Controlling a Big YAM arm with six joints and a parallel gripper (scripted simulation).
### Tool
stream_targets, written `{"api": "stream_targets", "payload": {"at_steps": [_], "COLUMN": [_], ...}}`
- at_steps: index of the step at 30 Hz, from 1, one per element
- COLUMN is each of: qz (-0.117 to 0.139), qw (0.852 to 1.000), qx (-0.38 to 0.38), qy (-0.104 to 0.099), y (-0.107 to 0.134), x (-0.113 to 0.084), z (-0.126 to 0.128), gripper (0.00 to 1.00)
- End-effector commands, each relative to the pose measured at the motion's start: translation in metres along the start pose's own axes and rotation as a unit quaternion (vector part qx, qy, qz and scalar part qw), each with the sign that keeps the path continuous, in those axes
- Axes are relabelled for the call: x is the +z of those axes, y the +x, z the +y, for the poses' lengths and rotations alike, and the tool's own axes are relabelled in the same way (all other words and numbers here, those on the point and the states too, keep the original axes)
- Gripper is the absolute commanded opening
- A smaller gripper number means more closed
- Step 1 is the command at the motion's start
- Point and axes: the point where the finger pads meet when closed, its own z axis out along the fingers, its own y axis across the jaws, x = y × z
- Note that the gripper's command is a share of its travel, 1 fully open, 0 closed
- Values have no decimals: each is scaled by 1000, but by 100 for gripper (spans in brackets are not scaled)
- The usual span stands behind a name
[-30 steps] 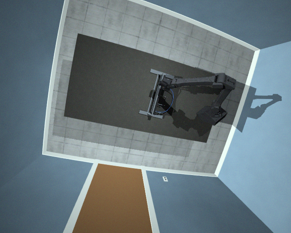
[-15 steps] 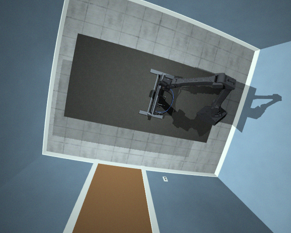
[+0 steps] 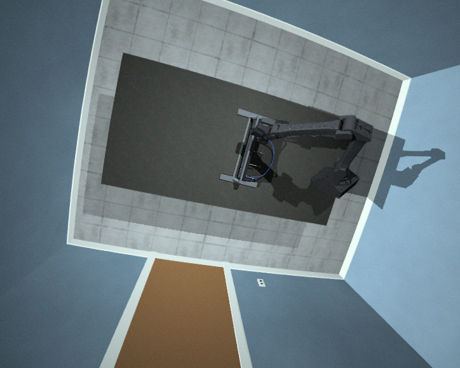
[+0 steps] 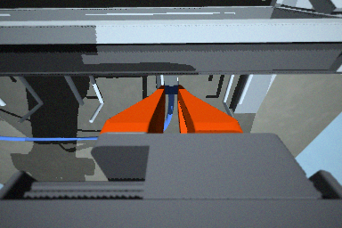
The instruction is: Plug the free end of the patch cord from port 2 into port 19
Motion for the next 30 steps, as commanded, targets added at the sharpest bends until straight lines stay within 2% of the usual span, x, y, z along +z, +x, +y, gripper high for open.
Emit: {"api": "stream_targets", "payload": {"at_steps": [1, 30], "qz": [-17, -16], "qw": [1000, 1000], "qx": [4, 3], "qy": [-1, -2], "y": [-21, -21], "x": [-10, -10], "z": [3, 3], "gripper": [0, 0]}}
